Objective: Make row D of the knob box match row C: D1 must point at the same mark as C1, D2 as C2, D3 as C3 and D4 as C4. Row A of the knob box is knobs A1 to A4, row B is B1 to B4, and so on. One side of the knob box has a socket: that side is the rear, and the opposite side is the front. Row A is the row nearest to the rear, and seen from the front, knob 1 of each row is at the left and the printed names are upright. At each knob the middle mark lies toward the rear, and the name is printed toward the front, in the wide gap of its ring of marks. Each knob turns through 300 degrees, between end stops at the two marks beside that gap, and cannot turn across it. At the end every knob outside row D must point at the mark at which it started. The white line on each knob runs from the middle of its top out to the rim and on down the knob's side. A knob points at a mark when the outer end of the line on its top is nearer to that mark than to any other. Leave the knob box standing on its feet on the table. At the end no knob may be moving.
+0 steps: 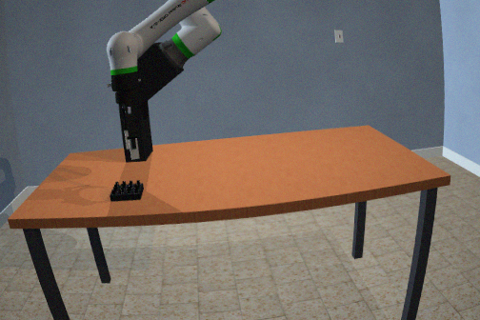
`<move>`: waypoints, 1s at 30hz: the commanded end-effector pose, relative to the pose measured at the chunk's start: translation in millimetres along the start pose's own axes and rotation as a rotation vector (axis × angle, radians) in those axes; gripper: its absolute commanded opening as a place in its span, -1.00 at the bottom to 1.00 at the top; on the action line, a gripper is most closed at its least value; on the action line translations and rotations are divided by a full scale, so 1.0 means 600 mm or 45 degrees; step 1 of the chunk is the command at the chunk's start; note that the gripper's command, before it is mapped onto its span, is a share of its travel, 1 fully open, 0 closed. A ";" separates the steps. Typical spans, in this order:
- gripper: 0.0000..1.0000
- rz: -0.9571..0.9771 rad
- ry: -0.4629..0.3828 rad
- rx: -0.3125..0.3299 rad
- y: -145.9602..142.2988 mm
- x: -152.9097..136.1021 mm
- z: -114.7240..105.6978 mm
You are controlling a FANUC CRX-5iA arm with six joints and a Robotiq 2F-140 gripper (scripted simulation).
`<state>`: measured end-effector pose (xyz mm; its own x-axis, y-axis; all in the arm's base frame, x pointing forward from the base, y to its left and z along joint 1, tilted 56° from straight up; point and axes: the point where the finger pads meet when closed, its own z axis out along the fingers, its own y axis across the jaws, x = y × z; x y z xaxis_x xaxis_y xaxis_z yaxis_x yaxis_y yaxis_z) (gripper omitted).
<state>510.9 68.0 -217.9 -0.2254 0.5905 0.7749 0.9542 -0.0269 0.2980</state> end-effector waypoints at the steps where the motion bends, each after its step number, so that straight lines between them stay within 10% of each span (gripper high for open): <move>1: 1.00 0.000 0.002 0.003 0.000 0.000 -0.044; 30: 1.00 0.000 0.002 0.003 0.000 0.000 -0.081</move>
<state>501.4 29.4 -190.7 -0.2255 0.5888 0.7762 0.9547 -0.0251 0.2964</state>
